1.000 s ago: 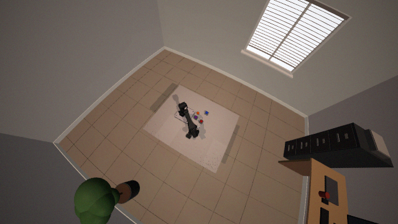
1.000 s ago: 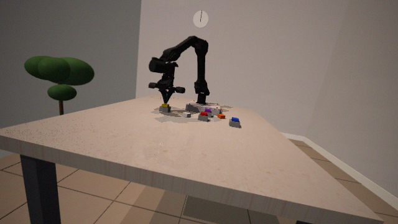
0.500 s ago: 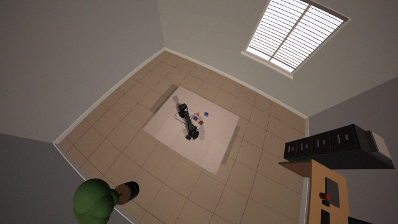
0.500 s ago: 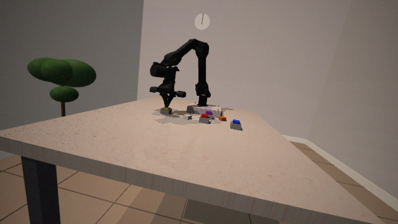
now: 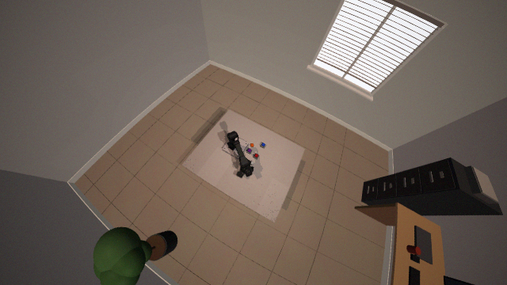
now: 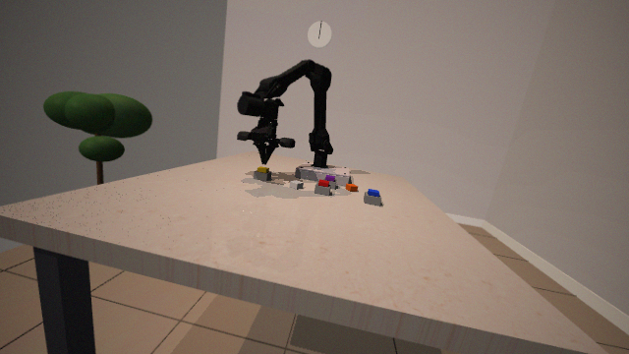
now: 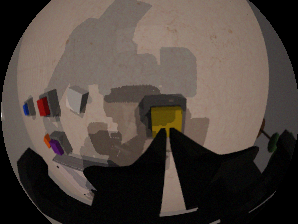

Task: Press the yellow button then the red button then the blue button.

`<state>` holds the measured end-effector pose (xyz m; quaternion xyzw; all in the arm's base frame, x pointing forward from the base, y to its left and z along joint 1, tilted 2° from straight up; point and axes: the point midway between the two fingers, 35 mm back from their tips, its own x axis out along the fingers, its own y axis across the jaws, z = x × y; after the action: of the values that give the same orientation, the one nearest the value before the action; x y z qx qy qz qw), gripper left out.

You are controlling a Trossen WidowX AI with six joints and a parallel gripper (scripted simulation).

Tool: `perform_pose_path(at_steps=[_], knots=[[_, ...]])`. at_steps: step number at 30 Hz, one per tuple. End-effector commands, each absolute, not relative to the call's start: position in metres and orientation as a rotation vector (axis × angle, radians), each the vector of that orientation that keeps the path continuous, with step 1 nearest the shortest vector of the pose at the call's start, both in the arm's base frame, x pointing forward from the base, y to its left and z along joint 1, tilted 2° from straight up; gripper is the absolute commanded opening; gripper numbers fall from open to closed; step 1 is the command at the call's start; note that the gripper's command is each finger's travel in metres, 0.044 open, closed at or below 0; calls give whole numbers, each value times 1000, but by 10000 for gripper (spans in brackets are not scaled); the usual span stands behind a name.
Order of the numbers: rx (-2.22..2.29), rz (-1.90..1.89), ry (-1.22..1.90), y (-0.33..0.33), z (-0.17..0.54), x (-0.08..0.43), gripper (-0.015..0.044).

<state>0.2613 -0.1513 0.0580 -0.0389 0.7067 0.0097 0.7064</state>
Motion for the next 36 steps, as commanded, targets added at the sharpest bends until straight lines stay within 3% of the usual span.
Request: perform_pose_path(at_steps=[1,8,14,22,30,36], knots=[[-94,14,1562,-152,71,262,20],[-94,14,1561,-149,130,262,20],[-94,15,1561,-146,133,262,20],[-85,26,1556,-45,129,292,20],[-77,31,1559,64,124,282,20],[-77,31,1559,73,124,279,20]])
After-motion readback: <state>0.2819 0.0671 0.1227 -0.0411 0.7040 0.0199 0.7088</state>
